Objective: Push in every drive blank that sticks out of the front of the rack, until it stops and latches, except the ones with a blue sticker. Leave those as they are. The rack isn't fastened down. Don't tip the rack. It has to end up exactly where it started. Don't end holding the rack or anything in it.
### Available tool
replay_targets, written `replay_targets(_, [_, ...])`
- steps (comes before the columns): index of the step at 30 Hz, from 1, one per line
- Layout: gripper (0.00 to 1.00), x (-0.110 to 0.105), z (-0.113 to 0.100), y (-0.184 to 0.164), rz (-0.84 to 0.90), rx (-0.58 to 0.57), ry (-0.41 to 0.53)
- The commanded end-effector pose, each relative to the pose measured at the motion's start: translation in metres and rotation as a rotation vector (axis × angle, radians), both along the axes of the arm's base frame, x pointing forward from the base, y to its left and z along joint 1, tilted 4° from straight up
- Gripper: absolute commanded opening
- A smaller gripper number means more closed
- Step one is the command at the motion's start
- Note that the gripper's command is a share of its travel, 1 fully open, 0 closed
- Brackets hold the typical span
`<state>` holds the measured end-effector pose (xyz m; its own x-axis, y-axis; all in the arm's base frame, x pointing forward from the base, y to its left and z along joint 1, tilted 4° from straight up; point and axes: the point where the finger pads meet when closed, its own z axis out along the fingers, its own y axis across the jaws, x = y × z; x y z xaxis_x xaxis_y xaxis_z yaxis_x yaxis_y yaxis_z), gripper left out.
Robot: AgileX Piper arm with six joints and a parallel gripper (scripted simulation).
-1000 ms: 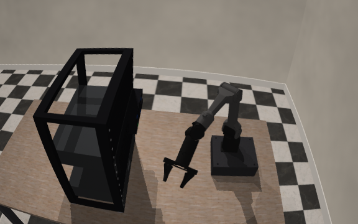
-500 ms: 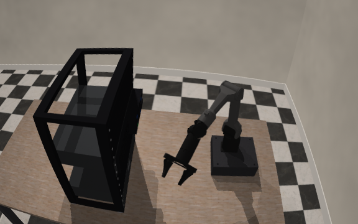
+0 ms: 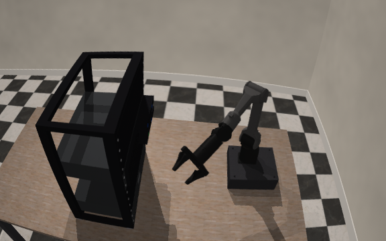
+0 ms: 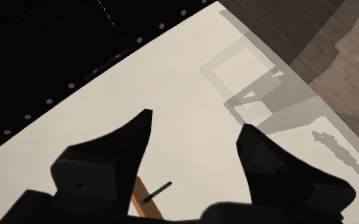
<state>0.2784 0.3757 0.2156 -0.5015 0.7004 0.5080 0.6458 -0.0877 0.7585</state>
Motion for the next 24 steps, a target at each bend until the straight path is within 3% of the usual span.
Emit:
replay_targets(1, [1.00, 0.002, 0.005, -0.008, -0.026, -0.007, -0.037])
replay_targets(17, [1.00, 0.019, 0.048, -0.133, -0.331, -0.148, -0.456])
replay_targets(19, [1.00, 0.019, 0.048, -0.133, -0.331, -0.148, -0.456])
replay_targets(24, [1.00, 0.018, 0.056, -0.175, -0.431, -0.221, -0.555])
